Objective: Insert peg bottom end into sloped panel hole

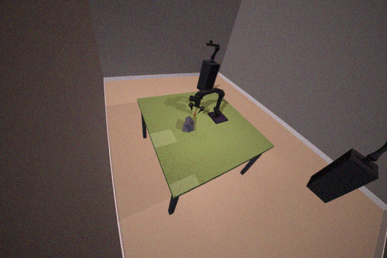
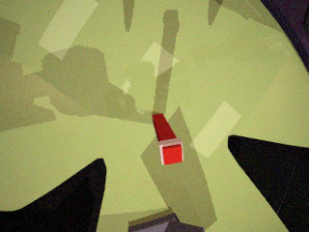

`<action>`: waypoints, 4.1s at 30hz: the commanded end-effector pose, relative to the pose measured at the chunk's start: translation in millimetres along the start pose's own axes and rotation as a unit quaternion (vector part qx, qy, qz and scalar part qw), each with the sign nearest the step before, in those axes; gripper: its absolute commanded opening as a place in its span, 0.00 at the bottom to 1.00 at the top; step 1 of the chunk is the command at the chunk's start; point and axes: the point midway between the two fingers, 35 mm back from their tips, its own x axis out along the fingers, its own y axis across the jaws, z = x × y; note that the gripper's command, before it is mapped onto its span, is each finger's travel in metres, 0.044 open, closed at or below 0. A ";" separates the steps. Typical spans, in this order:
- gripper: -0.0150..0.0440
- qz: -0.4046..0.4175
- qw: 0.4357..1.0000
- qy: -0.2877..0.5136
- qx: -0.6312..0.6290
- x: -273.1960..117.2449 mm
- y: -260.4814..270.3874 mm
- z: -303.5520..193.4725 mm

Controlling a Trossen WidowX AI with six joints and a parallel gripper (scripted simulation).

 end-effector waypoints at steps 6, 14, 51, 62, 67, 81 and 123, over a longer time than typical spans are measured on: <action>1.00 0.001 1.000 -0.003 0.002 13.9 0.0 0.8; 1.00 0.001 1.000 -0.003 0.002 26.8 -0.7 1.1; 0.25 0.000 1.000 -0.001 0.000 13.9 0.5 -0.3; 0.25 0.001 1.000 -0.002 0.001 -25.3 1.7 -1.5; 0.25 0.001 1.000 -0.002 0.002 -41.5 1.0 -2.0; 0.25 0.013 0.999 -0.016 -0.037 -44.5 -1.6 -10.5; 0.25 0.070 0.974 -0.073 -0.205 -42.0 -13.5 -47.8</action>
